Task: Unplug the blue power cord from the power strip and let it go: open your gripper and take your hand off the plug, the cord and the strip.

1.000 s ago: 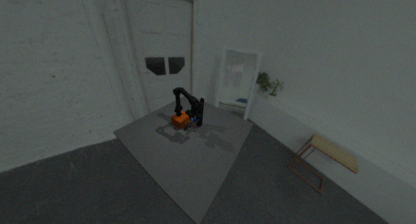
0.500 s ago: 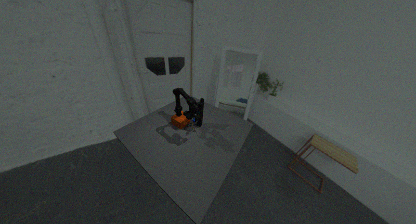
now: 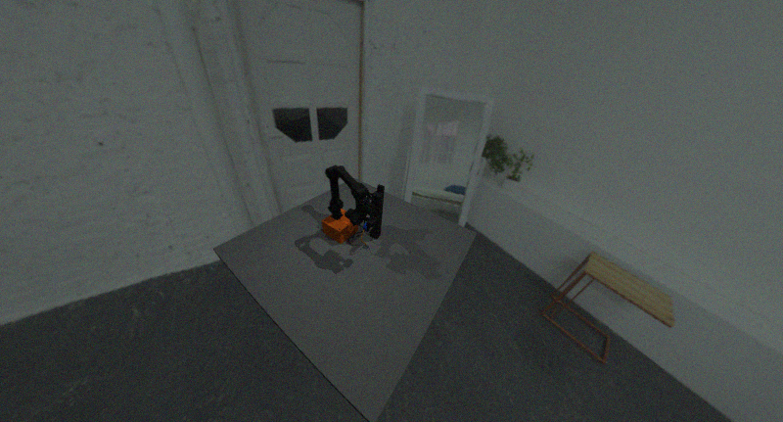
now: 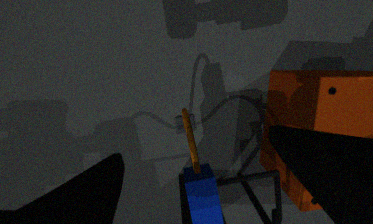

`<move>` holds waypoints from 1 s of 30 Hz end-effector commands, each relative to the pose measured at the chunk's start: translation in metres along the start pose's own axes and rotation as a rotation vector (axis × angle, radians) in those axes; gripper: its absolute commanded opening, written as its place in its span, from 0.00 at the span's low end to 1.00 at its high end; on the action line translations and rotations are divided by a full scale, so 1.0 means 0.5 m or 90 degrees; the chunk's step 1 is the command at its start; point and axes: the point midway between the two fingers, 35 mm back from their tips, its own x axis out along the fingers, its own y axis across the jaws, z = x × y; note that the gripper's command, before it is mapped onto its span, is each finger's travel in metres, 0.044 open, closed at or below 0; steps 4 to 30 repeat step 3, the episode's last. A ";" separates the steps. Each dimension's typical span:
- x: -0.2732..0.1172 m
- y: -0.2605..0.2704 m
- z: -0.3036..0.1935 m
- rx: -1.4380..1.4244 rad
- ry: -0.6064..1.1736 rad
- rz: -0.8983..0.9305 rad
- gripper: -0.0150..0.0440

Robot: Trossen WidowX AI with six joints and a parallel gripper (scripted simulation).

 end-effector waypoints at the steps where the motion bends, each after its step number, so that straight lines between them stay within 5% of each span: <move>1: 0.000 0.000 0.001 -0.002 -0.001 -0.001 1.00; 30: 0.000 0.000 0.001 -0.002 -0.001 -0.001 1.00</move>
